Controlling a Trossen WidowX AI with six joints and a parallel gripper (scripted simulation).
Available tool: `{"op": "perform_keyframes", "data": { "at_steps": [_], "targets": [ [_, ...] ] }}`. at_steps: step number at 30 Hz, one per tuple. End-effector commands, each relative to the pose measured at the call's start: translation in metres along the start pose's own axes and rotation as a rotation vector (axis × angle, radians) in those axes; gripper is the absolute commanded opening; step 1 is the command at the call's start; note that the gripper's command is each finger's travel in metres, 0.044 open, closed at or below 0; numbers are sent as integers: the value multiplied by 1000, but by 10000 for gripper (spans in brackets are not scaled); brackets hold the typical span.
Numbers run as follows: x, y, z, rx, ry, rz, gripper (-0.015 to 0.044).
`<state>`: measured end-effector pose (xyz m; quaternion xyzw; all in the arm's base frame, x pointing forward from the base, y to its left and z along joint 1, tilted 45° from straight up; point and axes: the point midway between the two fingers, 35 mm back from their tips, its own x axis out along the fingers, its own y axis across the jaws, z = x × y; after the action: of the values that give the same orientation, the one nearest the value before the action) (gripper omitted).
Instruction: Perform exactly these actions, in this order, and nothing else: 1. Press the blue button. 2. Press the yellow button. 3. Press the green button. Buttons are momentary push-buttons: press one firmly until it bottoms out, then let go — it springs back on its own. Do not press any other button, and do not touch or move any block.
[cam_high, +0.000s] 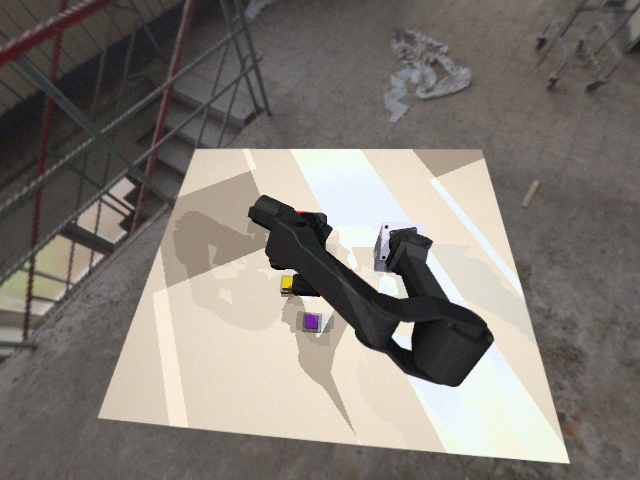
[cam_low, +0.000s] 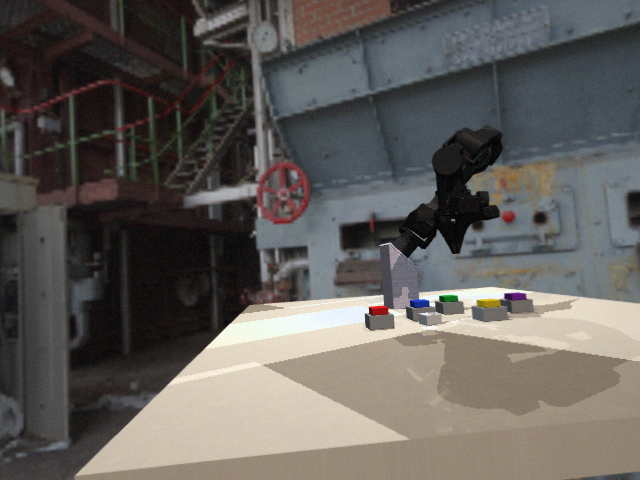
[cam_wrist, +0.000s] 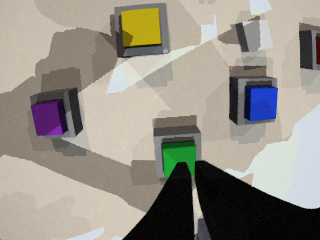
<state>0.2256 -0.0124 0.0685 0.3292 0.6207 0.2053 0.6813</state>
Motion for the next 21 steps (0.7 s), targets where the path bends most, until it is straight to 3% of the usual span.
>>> {"op": "perform_keyframes", "data": {
  "at_steps": [1,8,14,21],
  "targets": [
    [7,-6,-46,-2,12,5,20],
    [10,-7,-48,-2,12,5,20],
    [67,-6,-48,-2,11,8,20],
    [70,-5,-49,-2,12,9,20]
  ]
}}
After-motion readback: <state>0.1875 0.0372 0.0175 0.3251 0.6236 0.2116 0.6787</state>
